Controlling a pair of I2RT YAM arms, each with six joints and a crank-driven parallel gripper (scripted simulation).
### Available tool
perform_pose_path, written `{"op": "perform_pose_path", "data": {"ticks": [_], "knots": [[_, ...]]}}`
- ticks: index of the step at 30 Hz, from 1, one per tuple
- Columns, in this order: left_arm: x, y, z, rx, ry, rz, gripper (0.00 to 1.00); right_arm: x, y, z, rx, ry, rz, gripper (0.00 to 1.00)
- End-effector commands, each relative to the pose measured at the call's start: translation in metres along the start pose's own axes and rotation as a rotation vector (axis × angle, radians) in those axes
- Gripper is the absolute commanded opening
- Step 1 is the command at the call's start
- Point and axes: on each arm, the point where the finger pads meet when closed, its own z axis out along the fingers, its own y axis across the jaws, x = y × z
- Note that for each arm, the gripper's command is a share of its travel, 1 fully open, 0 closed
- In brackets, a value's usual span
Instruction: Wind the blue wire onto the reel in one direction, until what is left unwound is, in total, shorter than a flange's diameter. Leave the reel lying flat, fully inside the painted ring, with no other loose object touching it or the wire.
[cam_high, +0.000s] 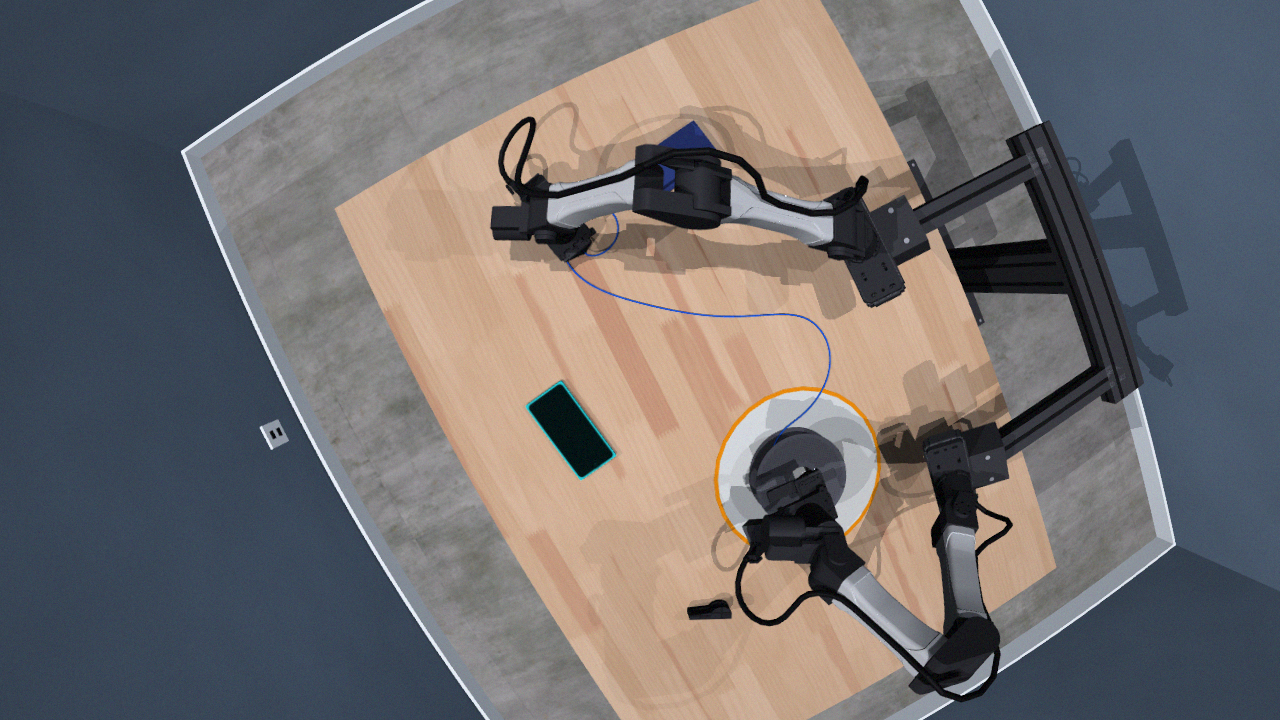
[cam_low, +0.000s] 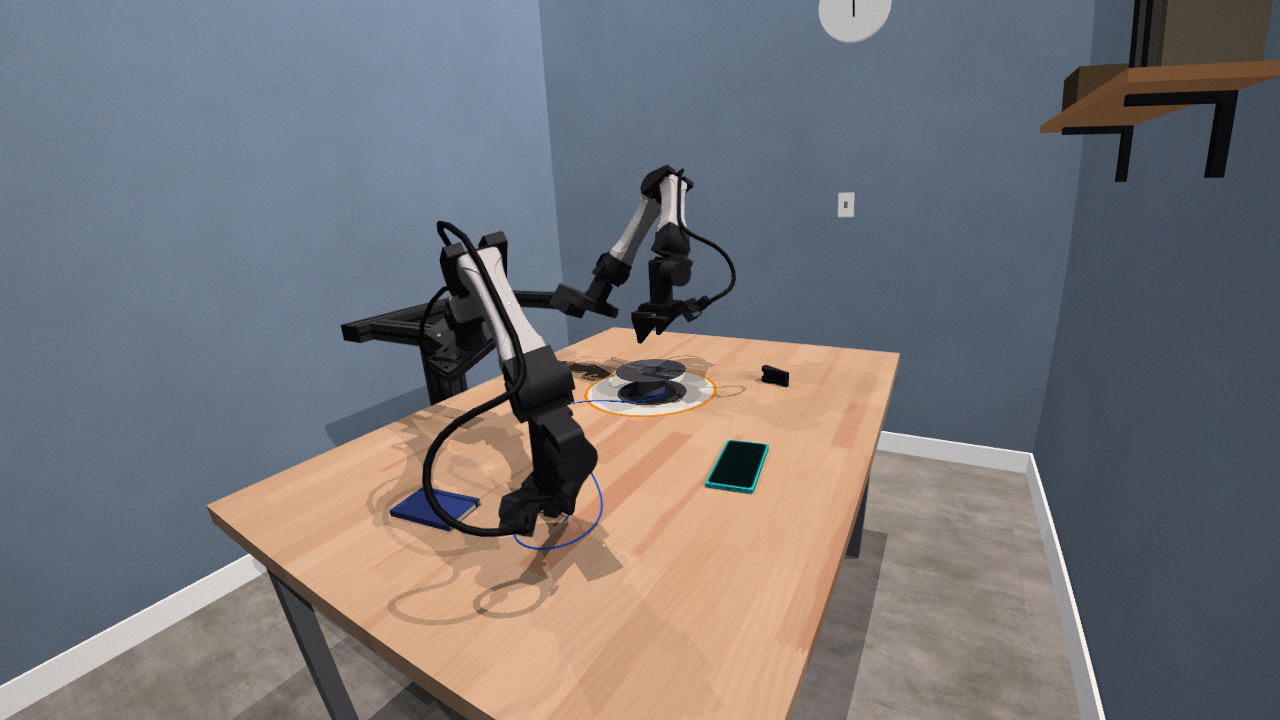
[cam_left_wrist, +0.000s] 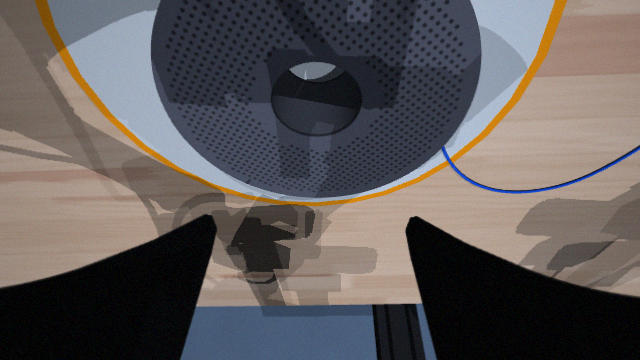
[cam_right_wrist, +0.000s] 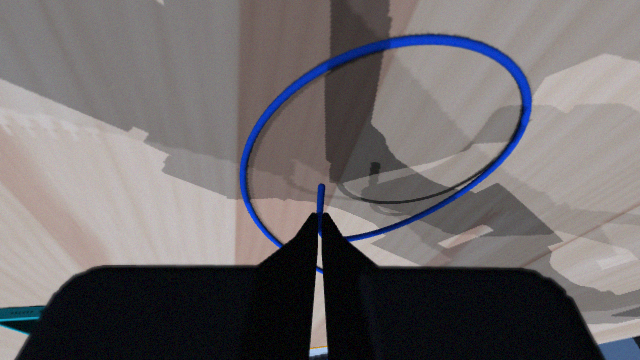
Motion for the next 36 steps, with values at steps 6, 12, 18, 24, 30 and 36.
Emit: {"op": "perform_pose_path", "data": {"ticks": [6, 12, 18, 24, 30, 36], "knots": [[-0.0041, -0.0028, -0.0015, 0.006, -0.002, 0.149, 0.97, -0.0174, 0.0200, -0.0357, -0.075, -0.054, 0.115, 0.00], [-0.0041, -0.0049, -0.0028, 0.006, -0.003, 0.285, 0.97, -0.0175, 0.0202, -0.0390, -0.075, -0.054, 0.115, 0.00], [-0.0036, -0.0042, -0.0031, 0.005, -0.003, 0.384, 0.97, -0.0171, 0.0197, -0.0407, -0.075, -0.054, 0.115, 0.00], [-0.0032, -0.0042, -0.0030, 0.005, -0.003, 0.450, 0.97, -0.0159, 0.0186, -0.0408, -0.075, -0.054, 0.114, 0.00], [-0.0030, -0.0046, -0.0028, 0.005, -0.003, 0.481, 0.97, -0.0135, 0.0167, -0.0388, -0.075, -0.054, 0.113, 0.00], [-0.0030, -0.0049, -0.0027, 0.005, -0.003, 0.482, 0.97, -0.0127, 0.0166, -0.0368, -0.075, -0.054, 0.113, 0.00]]}}
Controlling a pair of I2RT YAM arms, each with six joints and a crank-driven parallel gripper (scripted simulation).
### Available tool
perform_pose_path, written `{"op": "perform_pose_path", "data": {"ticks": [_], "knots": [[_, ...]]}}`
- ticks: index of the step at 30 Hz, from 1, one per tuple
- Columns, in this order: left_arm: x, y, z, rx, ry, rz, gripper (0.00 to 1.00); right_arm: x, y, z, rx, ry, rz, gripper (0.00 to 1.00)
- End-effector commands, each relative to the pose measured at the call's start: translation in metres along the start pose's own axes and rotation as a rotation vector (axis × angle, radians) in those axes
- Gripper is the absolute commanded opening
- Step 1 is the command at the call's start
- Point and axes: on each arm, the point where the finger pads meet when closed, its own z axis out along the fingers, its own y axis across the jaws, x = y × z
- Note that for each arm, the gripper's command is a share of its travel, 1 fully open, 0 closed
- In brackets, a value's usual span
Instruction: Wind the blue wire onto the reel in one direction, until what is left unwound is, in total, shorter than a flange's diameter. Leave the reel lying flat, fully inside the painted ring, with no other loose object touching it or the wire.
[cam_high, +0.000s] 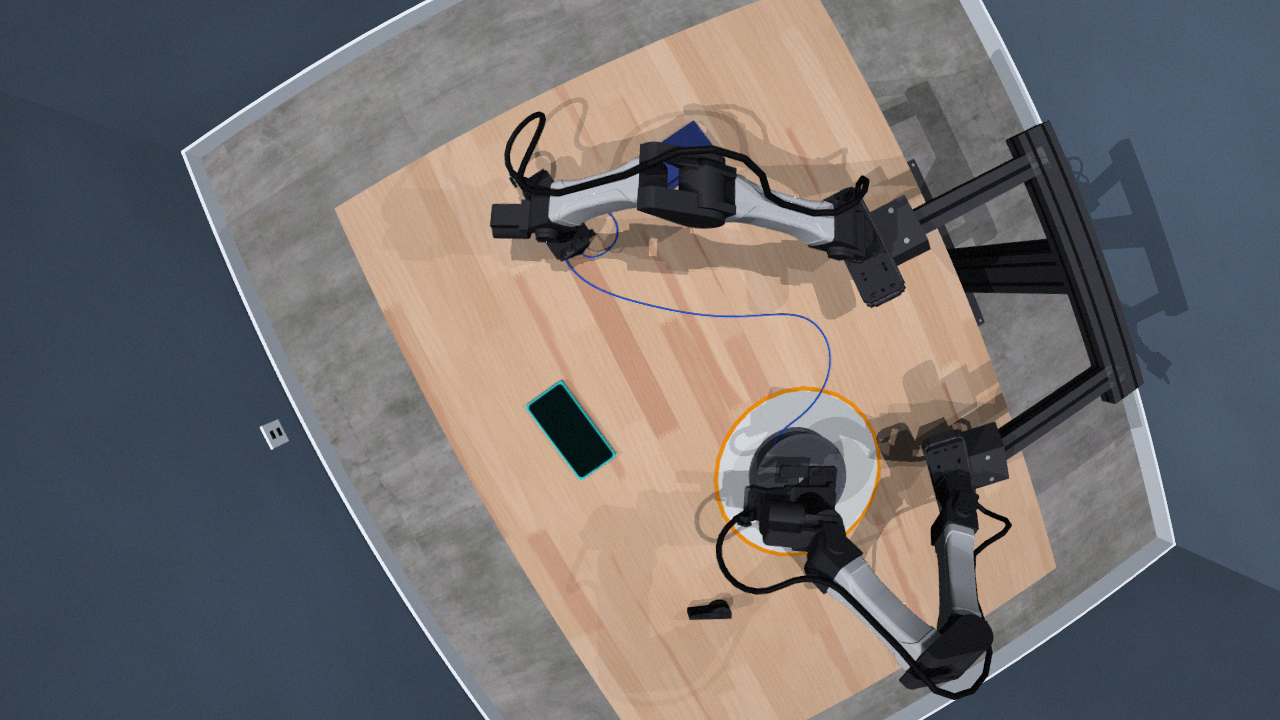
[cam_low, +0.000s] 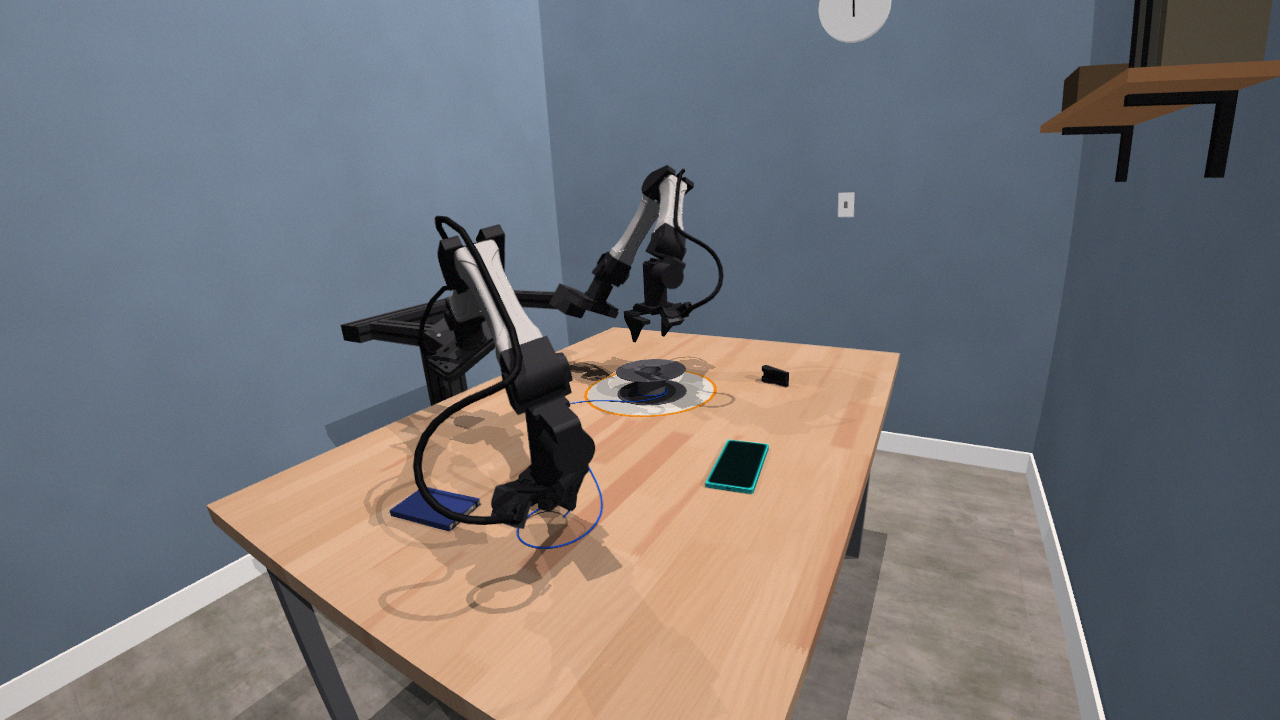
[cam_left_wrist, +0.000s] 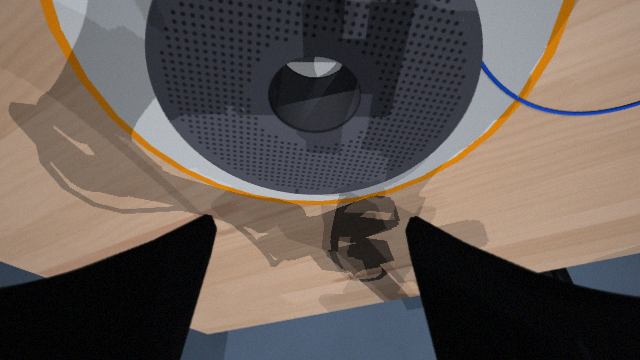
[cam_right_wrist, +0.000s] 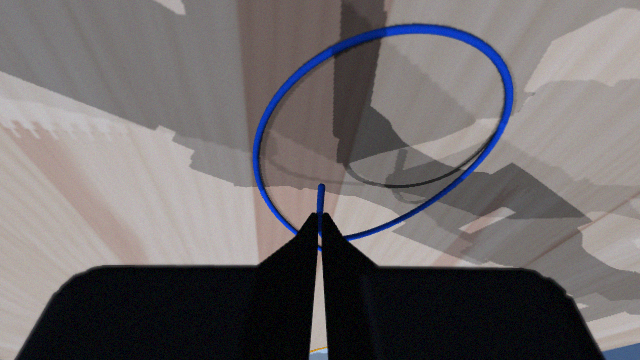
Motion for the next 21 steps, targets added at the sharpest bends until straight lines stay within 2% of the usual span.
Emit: {"op": "perform_pose_path", "data": {"ticks": [1, 9, 21], "knots": [[-0.007, -0.002, -0.004, -0.002, -0.013, 0.029, 0.97, -0.010, 0.015, -0.025, -0.064, -0.042, 0.011, 0.00], [-0.008, 0.001, 0.001, -0.002, -0.013, 0.029, 0.97, -0.011, 0.017, -0.022, -0.064, -0.042, 0.011, 0.00], [-0.008, 0.032, 0.037, -0.002, -0.013, 0.029, 0.97, -0.011, 0.019, -0.019, -0.064, -0.042, 0.012, 0.00]]}}
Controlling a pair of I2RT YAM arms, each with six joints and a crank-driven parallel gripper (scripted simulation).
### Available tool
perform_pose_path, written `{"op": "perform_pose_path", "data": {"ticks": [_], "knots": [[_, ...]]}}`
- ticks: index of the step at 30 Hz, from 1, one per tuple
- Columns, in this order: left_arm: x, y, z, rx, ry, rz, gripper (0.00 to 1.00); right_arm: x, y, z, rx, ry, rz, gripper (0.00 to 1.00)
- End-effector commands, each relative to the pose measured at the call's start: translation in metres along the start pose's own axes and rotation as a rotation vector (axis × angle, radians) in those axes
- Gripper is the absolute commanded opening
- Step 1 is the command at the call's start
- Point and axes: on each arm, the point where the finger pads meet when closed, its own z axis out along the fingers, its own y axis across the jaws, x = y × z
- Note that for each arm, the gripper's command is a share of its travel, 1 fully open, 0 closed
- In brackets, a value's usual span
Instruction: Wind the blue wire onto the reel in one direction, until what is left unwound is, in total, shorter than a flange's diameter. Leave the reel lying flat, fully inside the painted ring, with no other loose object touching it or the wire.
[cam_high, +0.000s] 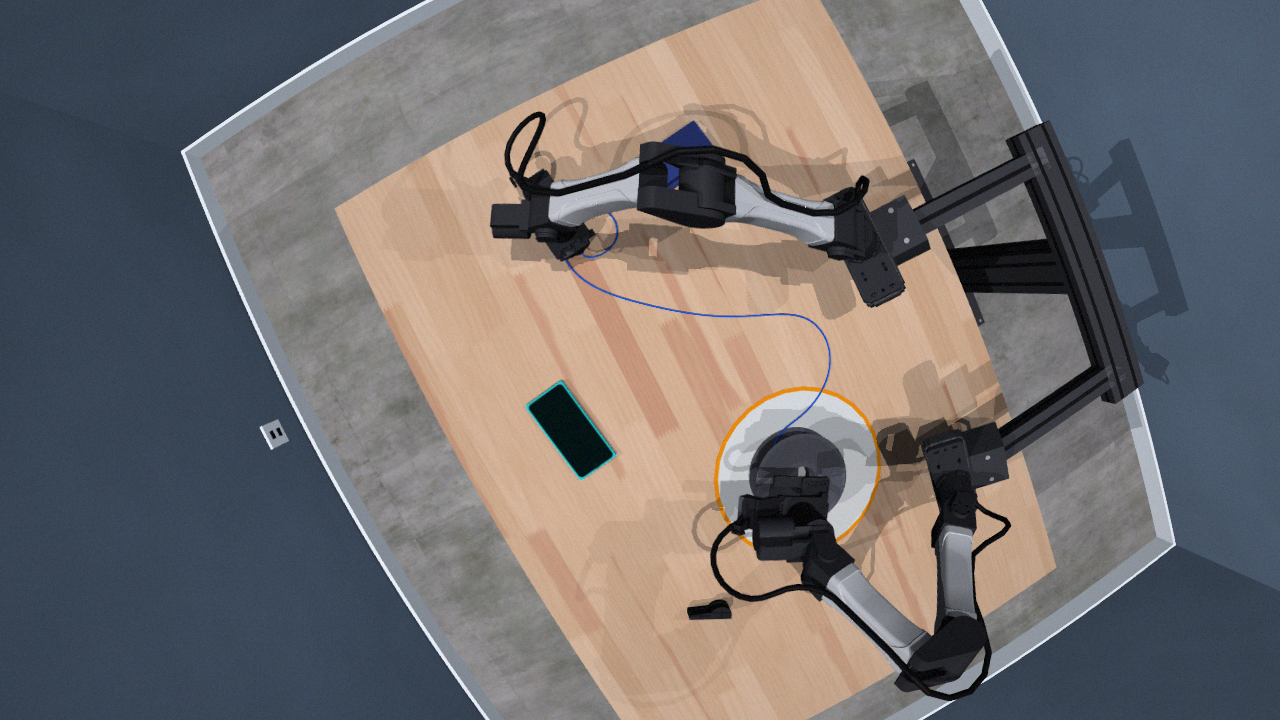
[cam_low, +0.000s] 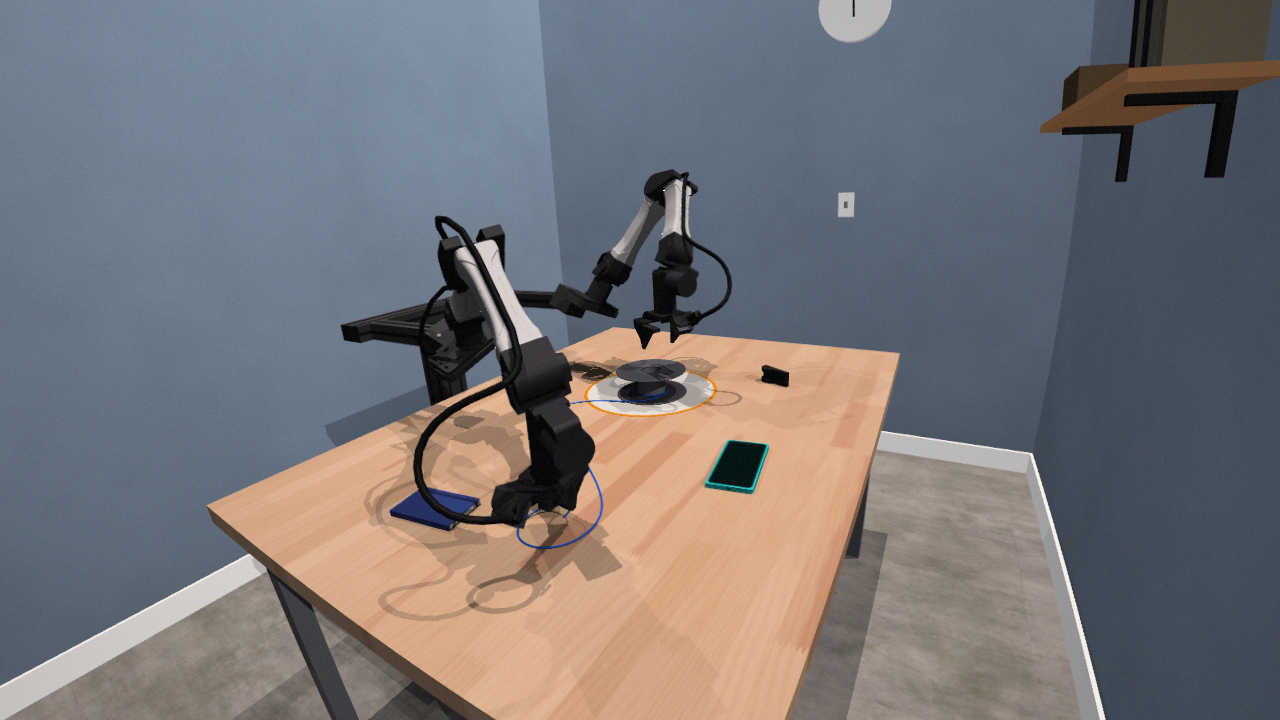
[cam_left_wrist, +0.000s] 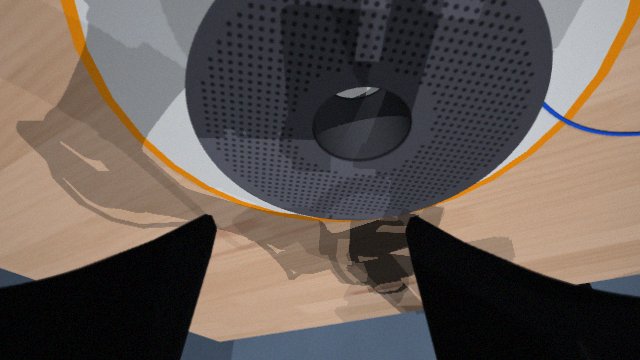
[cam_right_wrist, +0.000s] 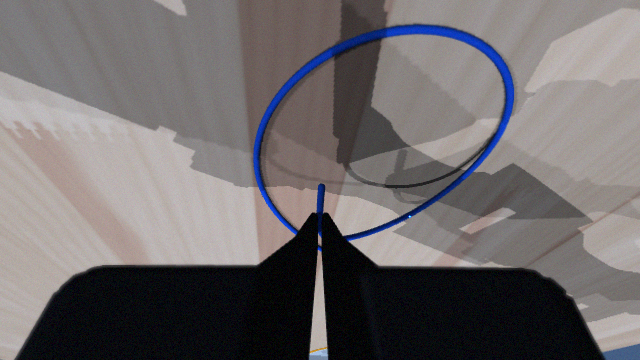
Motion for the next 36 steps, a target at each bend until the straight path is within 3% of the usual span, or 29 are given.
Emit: {"op": "perform_pose_path", "data": {"ticks": [1, 11, 31, 36], "knots": [[-0.005, 0.010, 0.019, 0.007, -0.020, 0.023, 0.97, -0.011, 0.019, -0.019, -0.063, -0.041, 0.010, 0.00], [-0.010, 0.037, 0.050, 0.007, -0.020, 0.023, 0.97, -0.011, 0.020, -0.015, -0.063, -0.041, 0.010, 0.00], [-0.011, 0.039, 0.046, 0.007, -0.020, 0.023, 0.97, -0.005, 0.014, -0.012, -0.063, -0.041, 0.010, 0.00], [-0.011, 0.039, 0.032, 0.007, -0.020, 0.023, 0.97, -0.007, 0.015, -0.015, -0.063, -0.041, 0.010, 0.00]]}}
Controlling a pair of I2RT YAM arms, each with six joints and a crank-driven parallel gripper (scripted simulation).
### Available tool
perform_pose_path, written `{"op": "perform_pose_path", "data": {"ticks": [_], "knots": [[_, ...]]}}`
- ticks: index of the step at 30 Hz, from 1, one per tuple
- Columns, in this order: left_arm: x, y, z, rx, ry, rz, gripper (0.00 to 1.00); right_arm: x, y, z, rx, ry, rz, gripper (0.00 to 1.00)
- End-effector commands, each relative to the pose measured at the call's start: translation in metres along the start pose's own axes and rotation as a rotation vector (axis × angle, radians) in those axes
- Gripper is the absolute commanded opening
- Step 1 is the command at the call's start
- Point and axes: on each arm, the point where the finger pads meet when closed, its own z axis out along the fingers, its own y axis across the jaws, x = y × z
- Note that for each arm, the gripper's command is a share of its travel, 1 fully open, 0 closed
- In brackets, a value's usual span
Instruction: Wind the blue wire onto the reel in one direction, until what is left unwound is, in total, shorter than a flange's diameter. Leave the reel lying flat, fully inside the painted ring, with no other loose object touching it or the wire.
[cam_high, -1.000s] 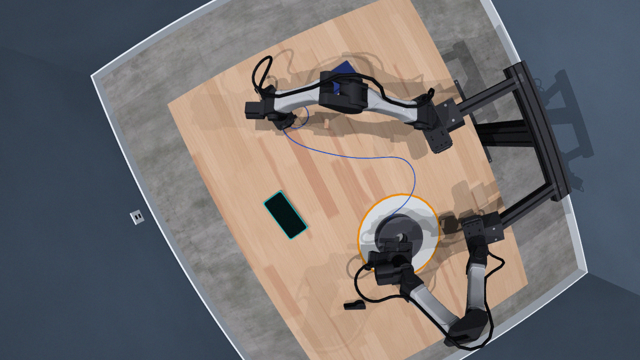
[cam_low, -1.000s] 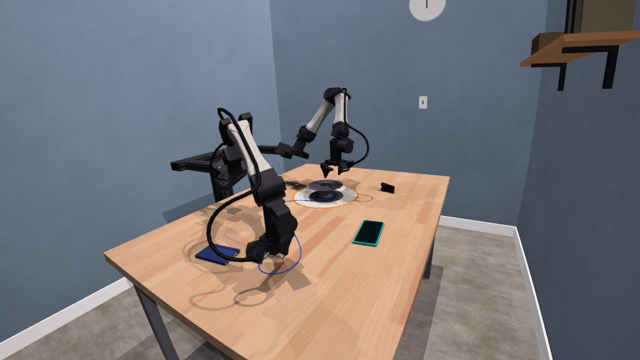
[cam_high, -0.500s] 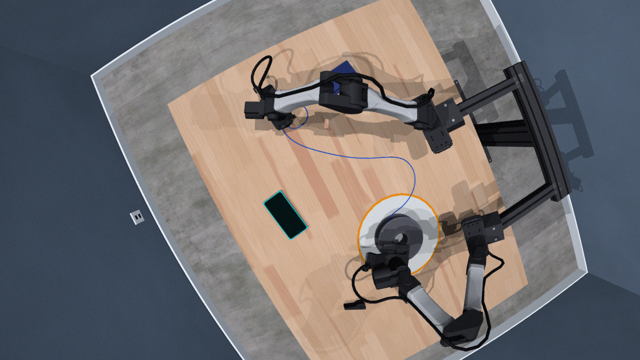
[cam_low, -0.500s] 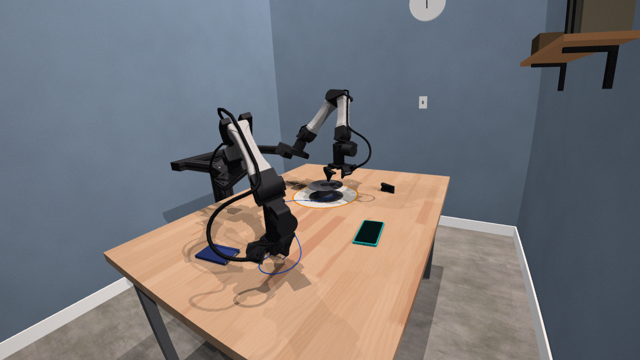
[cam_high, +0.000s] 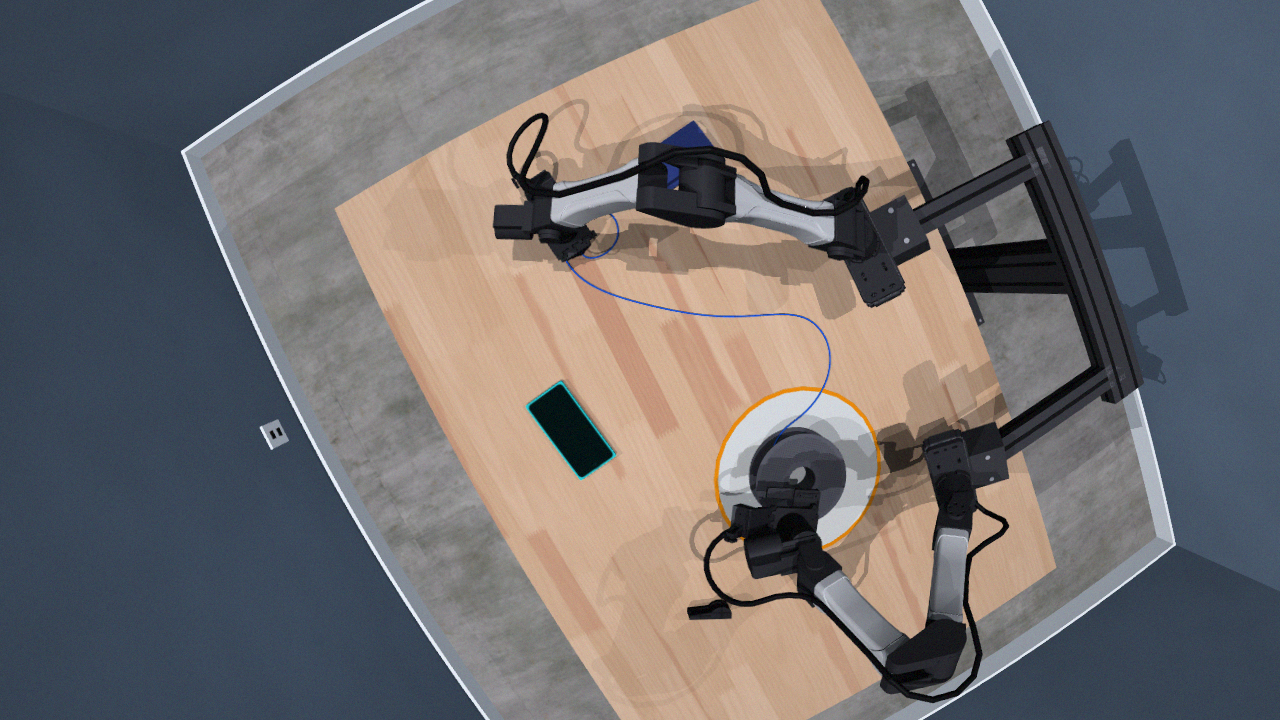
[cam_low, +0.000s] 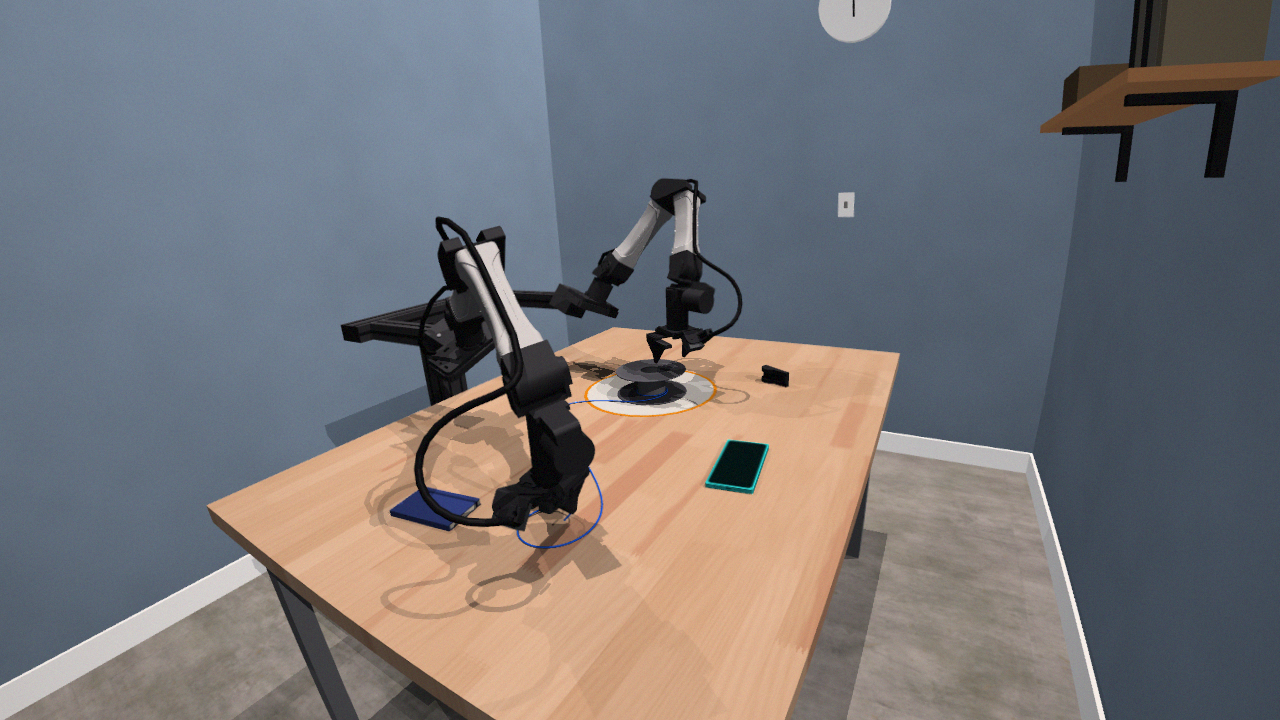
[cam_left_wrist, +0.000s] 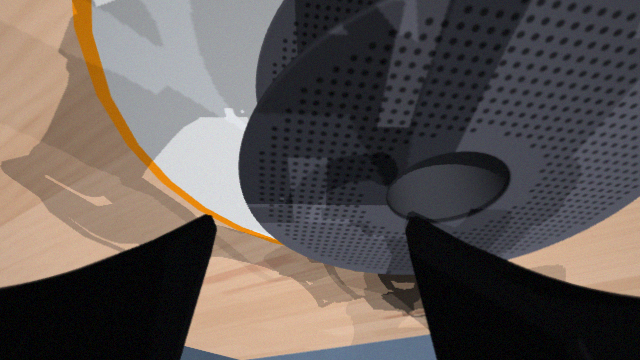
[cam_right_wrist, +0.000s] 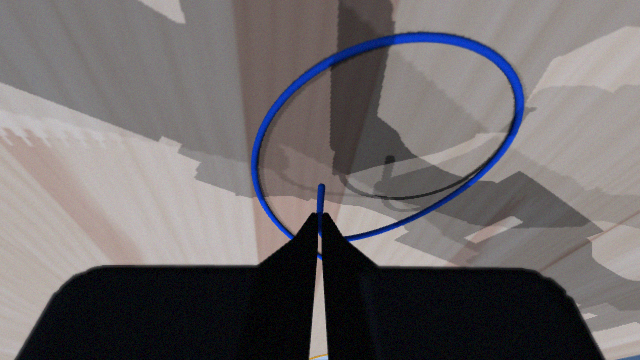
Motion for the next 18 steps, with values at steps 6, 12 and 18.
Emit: {"op": "perform_pose_path", "data": {"ticks": [6, 12, 18], "knots": [[-0.011, 0.002, -0.019, -0.002, -0.032, -0.009, 0.97, -0.010, 0.017, -0.027, -0.053, -0.034, 0.007, 0.00], [-0.016, -0.002, -0.015, -0.003, -0.032, 0.071, 0.97, -0.011, 0.018, -0.029, -0.053, -0.034, 0.007, 0.00], [-0.034, -0.025, -0.010, -0.011, -0.031, 0.546, 0.97, -0.011, 0.017, -0.031, -0.053, -0.034, 0.007, 0.00]]}}
